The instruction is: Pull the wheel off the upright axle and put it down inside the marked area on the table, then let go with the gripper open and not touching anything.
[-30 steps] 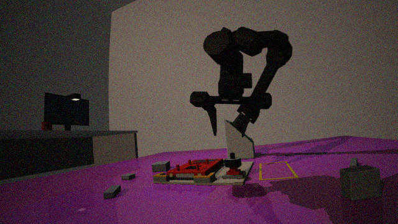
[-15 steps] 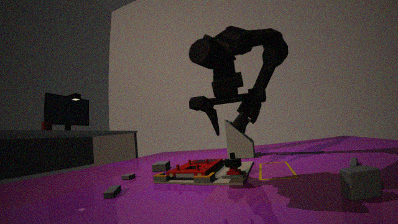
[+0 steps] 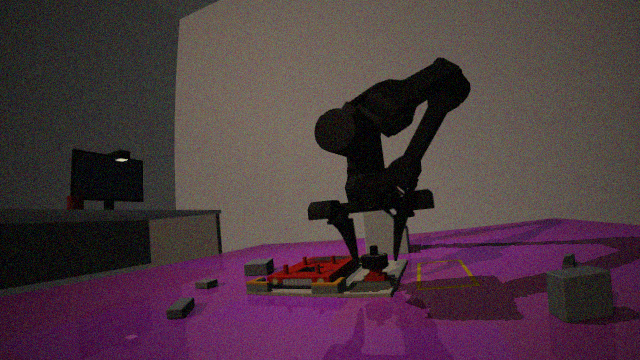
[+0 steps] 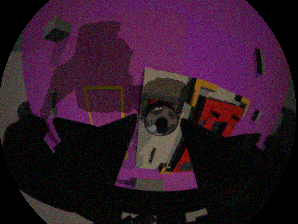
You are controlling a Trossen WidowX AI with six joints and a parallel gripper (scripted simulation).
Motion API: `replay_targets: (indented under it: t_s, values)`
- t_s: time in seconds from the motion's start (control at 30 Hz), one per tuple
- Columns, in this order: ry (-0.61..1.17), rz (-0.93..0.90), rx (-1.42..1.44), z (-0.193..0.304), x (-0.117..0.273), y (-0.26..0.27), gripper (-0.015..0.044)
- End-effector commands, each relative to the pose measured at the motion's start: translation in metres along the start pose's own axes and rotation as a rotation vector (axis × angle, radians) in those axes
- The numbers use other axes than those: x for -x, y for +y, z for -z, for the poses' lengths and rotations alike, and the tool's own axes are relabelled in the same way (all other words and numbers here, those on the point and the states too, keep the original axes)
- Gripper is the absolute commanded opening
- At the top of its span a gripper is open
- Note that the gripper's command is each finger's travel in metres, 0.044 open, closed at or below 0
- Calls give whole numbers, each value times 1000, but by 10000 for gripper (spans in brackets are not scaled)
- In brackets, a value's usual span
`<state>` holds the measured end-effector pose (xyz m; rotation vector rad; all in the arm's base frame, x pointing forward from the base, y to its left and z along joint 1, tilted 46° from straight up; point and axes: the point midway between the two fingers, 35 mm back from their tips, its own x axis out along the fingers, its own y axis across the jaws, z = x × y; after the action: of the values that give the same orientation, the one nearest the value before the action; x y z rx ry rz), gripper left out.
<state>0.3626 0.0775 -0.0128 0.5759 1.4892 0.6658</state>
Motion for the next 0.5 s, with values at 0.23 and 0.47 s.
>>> replay_targets:
  t_s: [0.23,0.47]
  values:
    - [-2,0,1,0,1,0,175]
    - [-2,0,1,0,2,0,30]
